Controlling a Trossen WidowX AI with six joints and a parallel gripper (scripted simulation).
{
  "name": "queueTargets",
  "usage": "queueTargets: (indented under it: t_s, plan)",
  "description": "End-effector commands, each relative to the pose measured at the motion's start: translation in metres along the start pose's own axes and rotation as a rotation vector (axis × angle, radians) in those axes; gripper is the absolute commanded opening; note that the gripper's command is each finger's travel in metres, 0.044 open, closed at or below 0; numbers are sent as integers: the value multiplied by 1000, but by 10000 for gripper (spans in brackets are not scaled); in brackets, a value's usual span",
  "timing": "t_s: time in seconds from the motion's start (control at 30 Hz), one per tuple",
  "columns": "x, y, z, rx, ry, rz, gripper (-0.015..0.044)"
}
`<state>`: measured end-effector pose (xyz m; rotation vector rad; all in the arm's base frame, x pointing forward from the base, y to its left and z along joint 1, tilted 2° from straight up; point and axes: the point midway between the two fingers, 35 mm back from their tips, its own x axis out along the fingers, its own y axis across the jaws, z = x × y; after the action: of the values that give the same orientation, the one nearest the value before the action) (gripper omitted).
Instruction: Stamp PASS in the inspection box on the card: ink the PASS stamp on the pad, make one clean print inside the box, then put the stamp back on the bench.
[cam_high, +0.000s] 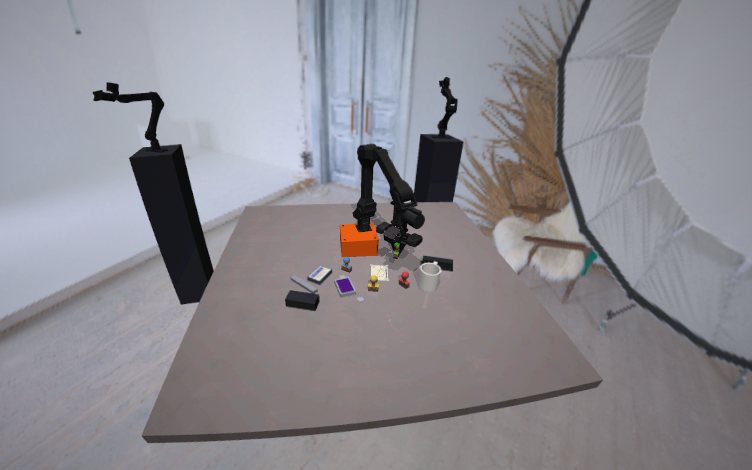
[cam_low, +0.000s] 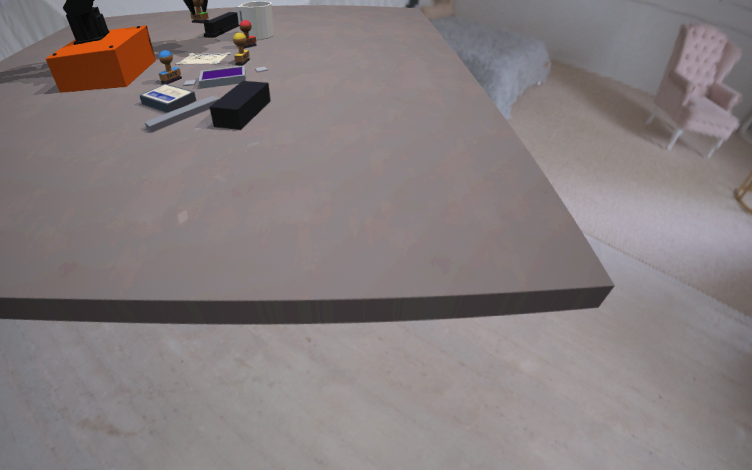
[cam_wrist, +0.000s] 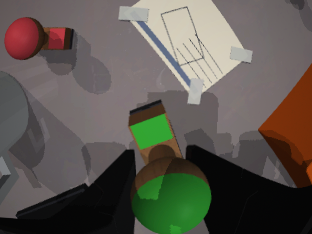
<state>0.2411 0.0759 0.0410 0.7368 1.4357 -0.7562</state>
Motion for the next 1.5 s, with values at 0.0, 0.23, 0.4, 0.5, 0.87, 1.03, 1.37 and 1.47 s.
queueTargets:
  t_s: [0.0, 0.23, 0.4, 0.5, 0.87, 1.03, 1.37, 1.47]
  plan:
    - [0, 7, -19, 4, 5, 2, 0]
    - [0, 10, -34, 3, 6, 2, 0]
    - [4, 11, -34, 3, 6, 2, 0]
    - [9, 11, -34, 3, 6, 2, 0]
    - [27, 12, -34, 3, 6, 2, 0]
    - [35, 12, -34, 3, 6, 2, 0]
    - [52, 11, -34, 3, 6, 2, 0]
    - [57, 11, -34, 3, 6, 2, 0]
